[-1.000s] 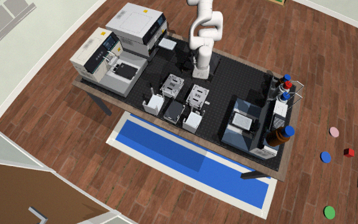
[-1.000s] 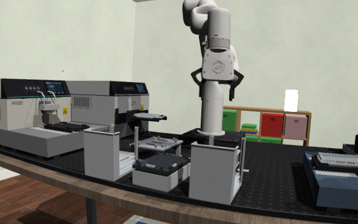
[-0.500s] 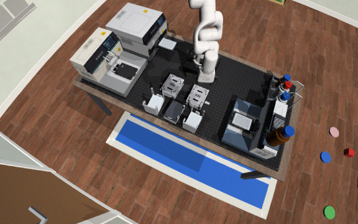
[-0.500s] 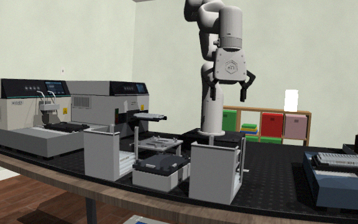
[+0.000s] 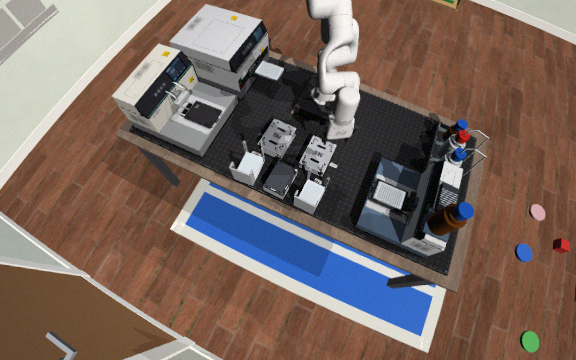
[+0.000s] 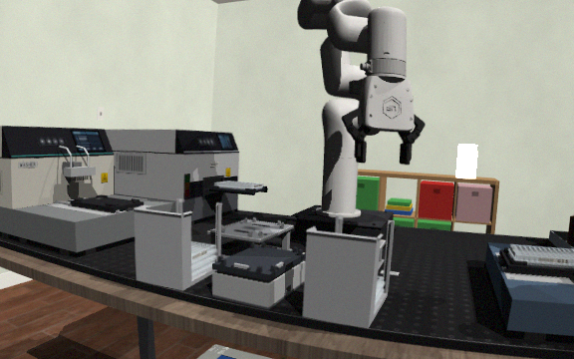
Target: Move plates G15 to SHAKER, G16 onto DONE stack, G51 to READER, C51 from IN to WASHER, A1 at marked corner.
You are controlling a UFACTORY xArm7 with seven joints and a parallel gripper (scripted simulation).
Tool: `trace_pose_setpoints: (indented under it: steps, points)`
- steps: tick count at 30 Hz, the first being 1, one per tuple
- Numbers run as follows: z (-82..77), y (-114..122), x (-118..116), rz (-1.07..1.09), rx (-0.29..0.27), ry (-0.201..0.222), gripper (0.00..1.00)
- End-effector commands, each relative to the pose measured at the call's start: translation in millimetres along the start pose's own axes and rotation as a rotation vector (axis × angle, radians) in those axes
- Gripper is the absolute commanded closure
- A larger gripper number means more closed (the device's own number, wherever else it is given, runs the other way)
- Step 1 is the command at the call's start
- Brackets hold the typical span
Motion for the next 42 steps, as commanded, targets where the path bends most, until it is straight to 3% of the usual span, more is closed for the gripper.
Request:
trace_pose_setpoints:
  steps: [1,7,12,28,33,42]
  points:
    - [-1.3,14,13,-0.009,-0.002,0.002,0.00]
    - [-1.3,22,21,-0.009,-0.002,0.002,0.00]
    - [-1.4,33,33,-0.205,-0.003,0.002,0.00]
    - [-1.5,61,64,-0.205,-0.003,0.002,0.00]
    - [-1.6,72,76,-0.401,-0.003,0.002,0.00]
    - [-1.6,88,93,-0.401,-0.003,0.002,0.00]
Point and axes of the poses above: the point where the finger pads meet when closed, its own z axis out along the fingers, its own x axis across the jaws, y = z × x, the point moved 6 cm from there along -z, back along the fingers, and after that the axes turned 10 degrees about z, right-handed, at the moved point
